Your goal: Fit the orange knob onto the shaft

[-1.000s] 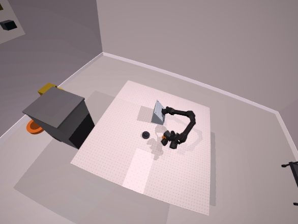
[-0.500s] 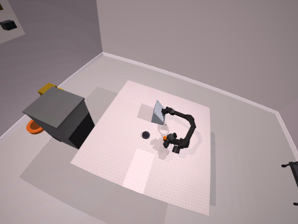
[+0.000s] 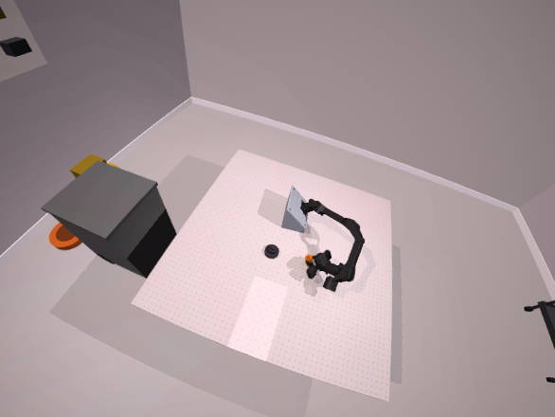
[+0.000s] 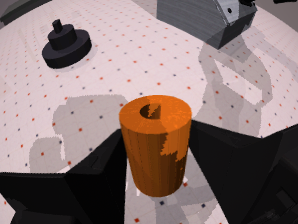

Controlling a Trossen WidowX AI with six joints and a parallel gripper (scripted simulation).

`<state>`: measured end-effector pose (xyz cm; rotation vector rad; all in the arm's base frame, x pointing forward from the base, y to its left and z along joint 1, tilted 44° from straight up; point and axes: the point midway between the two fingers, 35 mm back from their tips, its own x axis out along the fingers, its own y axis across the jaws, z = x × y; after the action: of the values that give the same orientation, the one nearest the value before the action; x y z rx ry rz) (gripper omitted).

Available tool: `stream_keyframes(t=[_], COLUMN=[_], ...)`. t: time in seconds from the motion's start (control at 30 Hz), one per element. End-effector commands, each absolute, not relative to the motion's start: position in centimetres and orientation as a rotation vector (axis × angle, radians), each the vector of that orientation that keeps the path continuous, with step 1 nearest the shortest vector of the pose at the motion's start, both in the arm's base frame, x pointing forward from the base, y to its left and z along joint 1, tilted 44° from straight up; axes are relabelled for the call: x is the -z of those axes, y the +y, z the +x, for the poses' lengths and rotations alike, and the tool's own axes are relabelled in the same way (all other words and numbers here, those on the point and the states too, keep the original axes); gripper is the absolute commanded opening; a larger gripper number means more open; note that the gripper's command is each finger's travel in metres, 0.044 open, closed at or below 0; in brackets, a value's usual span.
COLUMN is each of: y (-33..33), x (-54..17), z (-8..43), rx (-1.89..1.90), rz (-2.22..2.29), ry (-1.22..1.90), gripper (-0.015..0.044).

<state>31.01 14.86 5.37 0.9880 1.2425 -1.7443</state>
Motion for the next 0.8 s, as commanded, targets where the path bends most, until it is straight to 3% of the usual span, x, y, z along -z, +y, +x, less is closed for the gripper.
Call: stream_keyframes(t=[0.0,0.33,0.43,0.77], y=[14.88,15.29,15.13,15.13], x=[-5.40,-5.81,-5.61,-5.61], z=[31.10,31.32,31.19,31.19], rx=[1.749,1.733,1.737,1.737], rz=[0.983,1.002,0.993,0.993], ry=[1.231,1.227,1.235,1.235], gripper=[0.0180,0.0180,0.0259,0.0260])
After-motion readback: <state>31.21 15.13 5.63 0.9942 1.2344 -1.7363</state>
